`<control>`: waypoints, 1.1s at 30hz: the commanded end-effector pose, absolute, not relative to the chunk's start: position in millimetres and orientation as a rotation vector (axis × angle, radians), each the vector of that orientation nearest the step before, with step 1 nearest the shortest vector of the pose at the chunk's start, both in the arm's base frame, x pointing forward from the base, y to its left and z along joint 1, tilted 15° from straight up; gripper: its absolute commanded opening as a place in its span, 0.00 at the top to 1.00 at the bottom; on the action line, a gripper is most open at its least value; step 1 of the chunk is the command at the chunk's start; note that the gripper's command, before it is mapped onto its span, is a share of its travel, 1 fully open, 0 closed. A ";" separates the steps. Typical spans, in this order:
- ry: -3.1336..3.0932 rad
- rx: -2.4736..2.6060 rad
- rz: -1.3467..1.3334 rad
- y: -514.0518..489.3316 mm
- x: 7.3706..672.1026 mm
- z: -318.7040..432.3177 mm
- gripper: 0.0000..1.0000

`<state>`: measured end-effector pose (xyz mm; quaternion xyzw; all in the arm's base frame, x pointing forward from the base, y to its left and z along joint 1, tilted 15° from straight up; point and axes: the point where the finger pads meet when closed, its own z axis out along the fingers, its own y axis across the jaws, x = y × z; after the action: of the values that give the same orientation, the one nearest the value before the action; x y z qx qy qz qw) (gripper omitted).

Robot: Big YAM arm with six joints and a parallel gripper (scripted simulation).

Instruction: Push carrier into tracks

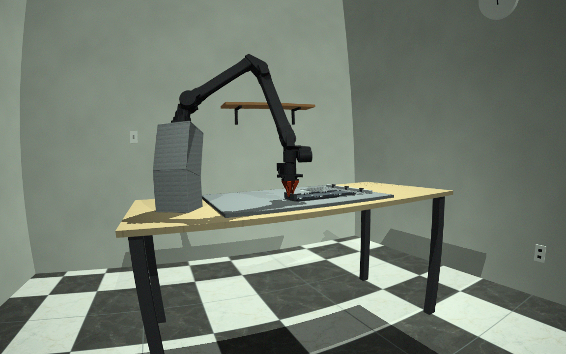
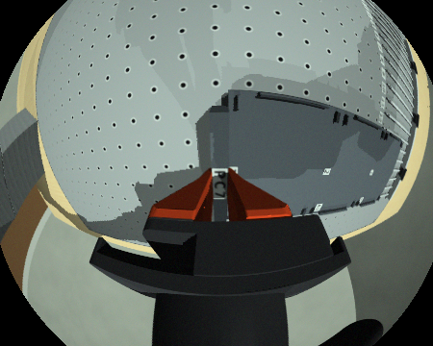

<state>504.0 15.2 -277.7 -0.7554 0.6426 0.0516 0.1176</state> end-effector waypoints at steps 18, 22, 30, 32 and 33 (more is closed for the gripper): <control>1.862 -2.203 0.115 26.1 543.1 -275.0 1.00; 1.862 -2.203 0.115 26.8 547.2 -274.3 1.00; 1.863 -2.203 0.118 27.8 552.7 -273.4 1.00; 1.860 -2.201 0.110 28.0 556.2 -272.9 1.00; 1.862 -2.203 0.116 28.2 556.1 -272.9 1.00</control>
<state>533.8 19.4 -273.9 -0.7556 0.6422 0.0506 0.1184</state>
